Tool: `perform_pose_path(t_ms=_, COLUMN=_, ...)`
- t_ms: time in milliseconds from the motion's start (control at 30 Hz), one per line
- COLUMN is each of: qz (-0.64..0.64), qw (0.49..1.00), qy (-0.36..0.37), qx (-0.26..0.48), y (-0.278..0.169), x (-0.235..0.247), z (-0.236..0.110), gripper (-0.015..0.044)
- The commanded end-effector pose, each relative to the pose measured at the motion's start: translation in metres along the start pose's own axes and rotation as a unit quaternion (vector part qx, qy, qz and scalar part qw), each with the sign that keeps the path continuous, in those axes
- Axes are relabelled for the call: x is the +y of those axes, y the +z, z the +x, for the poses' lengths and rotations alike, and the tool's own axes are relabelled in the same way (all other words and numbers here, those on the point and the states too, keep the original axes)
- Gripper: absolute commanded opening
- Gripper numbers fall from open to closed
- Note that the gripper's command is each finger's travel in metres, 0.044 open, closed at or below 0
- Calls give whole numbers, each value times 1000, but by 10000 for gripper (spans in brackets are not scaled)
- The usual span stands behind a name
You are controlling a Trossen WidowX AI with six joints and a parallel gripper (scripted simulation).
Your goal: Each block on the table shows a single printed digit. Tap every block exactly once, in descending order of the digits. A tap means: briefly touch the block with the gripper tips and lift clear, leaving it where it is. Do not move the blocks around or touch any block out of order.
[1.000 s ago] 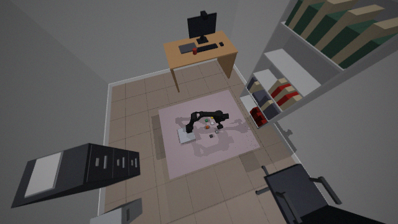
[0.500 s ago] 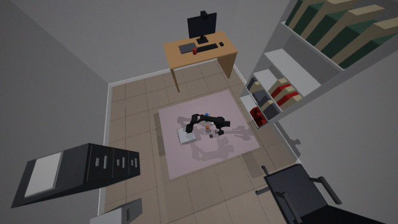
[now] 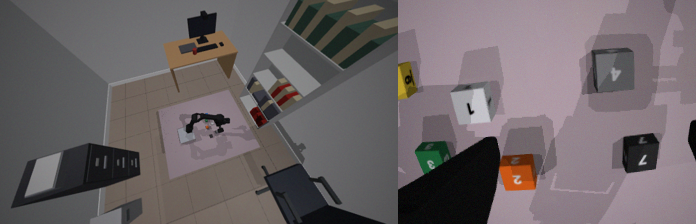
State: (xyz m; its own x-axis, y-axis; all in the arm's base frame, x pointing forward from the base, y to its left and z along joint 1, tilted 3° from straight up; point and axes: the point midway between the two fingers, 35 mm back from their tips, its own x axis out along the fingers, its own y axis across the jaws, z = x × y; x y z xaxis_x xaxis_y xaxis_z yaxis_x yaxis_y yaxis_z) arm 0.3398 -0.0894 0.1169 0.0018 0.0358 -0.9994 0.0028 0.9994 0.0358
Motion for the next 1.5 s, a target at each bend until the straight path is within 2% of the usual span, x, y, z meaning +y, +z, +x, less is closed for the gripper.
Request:
perform_pose_path(t_ms=0, qz=-9, qw=1000, qy=4, qx=-2, y=12, x=66, z=-1, gripper=400)
perform_pose_path(t_ms=233, qz=-9, qw=1000, qy=9, qx=-2, y=3, x=174, z=-2, gripper=400)
perform_pose_path(t_ms=433, qz=-9, qw=1000, qy=9, qx=-1, y=2, x=179, z=-2, gripper=400)
perform_pose_path(t_ms=500, qz=-9, qw=1000, qy=9, qx=-2, y=3, x=180, z=9, gripper=347)
perform_pose_path(t_ms=667, qz=-9, qw=1000, qy=10, qx=-1, y=2, x=181, z=76, gripper=216)
perform_pose_path(t_ms=900, qz=-9, qw=1000, qy=10, qx=-1, y=2, x=181, z=79, gripper=32)
perform_pose_path(t_ms=933, qz=-9, qw=1000, qy=10, qx=-1, y=2, x=181, z=79, gripper=20)
perform_pose_path(t_ms=1467, qz=-9, qw=1000, qy=10, qx=-1, y=2, x=181, z=84, gripper=20)
